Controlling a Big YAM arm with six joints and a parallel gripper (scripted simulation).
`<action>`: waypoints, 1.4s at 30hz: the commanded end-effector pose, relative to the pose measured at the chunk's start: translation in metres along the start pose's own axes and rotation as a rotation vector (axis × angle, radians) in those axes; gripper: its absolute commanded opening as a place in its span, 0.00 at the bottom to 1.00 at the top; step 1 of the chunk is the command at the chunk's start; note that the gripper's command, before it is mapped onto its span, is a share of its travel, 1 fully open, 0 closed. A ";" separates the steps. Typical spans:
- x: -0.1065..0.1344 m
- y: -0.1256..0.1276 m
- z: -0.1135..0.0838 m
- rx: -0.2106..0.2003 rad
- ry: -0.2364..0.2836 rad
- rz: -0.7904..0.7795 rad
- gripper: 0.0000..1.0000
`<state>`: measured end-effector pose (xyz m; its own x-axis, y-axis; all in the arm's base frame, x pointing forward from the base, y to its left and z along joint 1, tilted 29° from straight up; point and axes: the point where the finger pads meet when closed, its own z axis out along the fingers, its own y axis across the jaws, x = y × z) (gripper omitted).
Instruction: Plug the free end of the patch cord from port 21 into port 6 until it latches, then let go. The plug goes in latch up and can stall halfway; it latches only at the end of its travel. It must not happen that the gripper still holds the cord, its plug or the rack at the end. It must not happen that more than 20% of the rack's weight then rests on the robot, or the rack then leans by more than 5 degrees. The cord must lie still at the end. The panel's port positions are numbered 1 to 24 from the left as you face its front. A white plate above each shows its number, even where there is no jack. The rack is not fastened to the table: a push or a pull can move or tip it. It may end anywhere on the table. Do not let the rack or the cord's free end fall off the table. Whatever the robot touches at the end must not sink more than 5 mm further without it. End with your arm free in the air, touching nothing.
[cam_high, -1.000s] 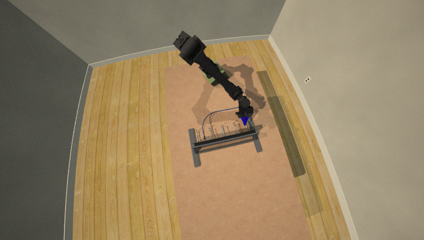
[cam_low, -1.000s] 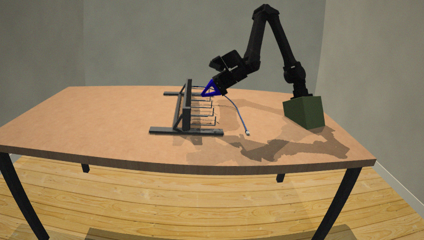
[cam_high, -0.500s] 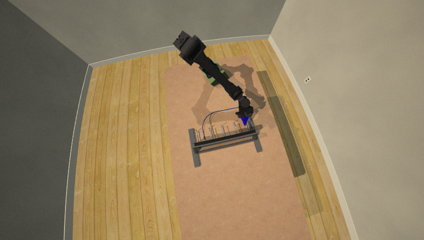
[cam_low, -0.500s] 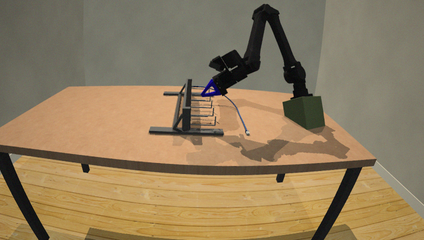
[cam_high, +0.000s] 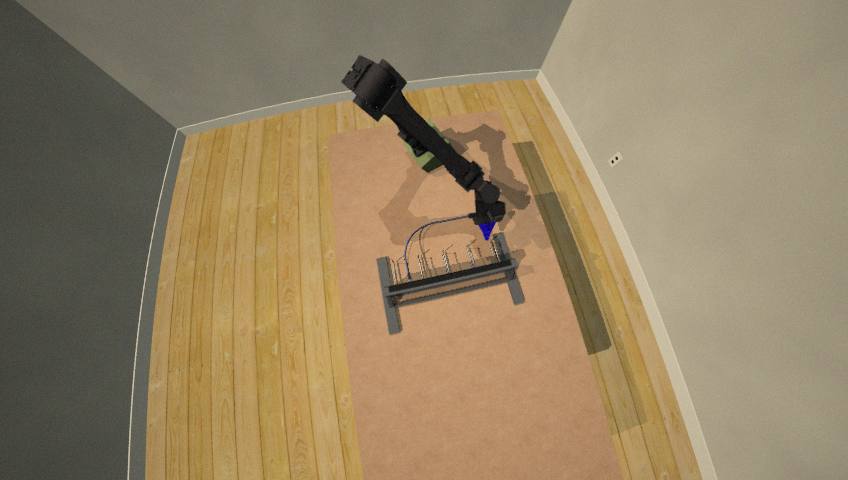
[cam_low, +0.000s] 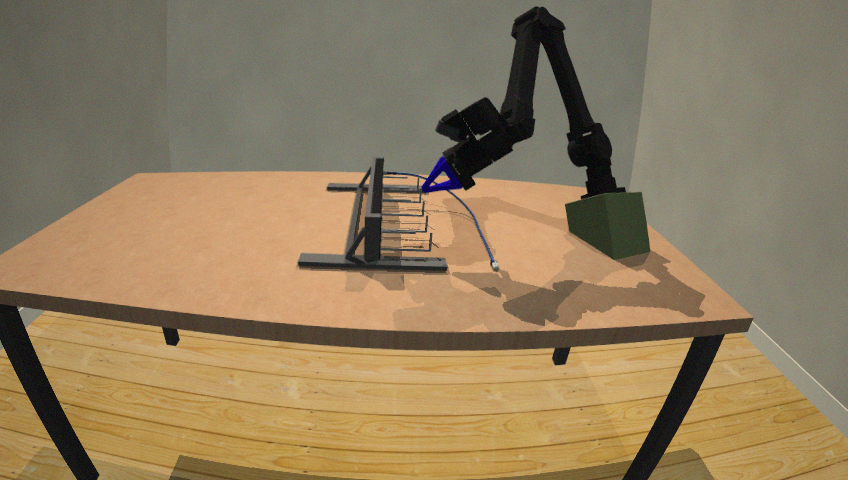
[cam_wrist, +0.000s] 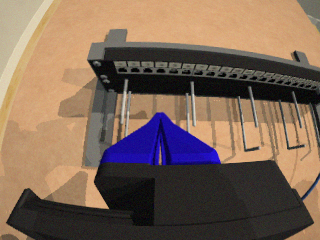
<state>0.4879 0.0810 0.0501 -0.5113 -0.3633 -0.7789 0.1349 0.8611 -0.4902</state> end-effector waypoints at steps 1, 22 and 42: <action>-0.028 0.005 -0.037 -0.024 -0.055 0.048 0.00; -0.027 -0.001 -0.109 -0.017 -0.053 0.063 0.00; -0.018 -0.071 -0.105 -0.006 -0.040 0.041 0.00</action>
<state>0.3955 0.0744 0.1235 -0.4813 -0.3263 -0.8136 0.1435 0.8863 -0.4404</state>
